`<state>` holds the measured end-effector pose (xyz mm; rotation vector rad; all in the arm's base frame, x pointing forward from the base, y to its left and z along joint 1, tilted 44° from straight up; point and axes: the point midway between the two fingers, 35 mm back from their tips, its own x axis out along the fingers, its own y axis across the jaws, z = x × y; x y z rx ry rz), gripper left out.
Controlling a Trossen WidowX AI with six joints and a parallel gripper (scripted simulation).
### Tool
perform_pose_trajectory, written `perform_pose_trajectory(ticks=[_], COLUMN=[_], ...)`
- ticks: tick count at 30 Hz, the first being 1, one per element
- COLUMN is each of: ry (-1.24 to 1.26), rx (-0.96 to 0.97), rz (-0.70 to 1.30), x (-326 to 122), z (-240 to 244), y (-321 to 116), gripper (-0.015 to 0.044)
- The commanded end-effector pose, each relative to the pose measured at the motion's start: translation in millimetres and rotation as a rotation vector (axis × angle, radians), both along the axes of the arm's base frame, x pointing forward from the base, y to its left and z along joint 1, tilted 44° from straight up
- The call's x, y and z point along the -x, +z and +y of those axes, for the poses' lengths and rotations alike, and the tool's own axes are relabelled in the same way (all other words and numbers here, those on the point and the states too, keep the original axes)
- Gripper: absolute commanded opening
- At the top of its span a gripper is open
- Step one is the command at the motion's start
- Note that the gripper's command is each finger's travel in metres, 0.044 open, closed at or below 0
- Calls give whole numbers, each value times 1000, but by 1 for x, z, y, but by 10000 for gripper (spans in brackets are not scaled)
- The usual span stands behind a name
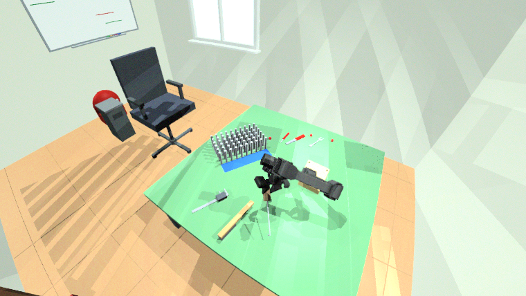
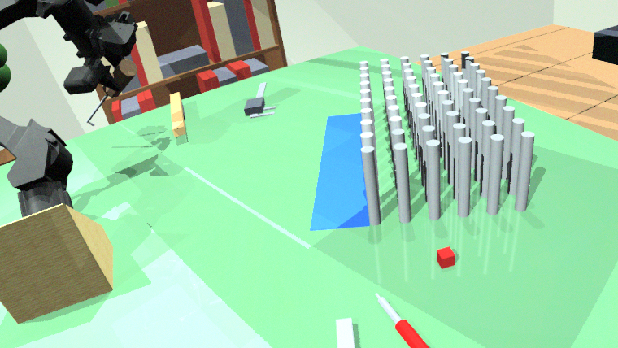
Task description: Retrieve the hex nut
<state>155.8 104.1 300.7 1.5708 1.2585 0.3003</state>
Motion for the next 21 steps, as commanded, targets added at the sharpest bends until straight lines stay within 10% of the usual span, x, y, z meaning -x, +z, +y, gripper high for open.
perform_pose_trajectory(ticks=[1, 21], ry=[30, 223], rx=[93, 520], rz=[-126, -626], x=[-9, -48], z=[-6, -35], y=[-1, -10], gripper=[0, 0])
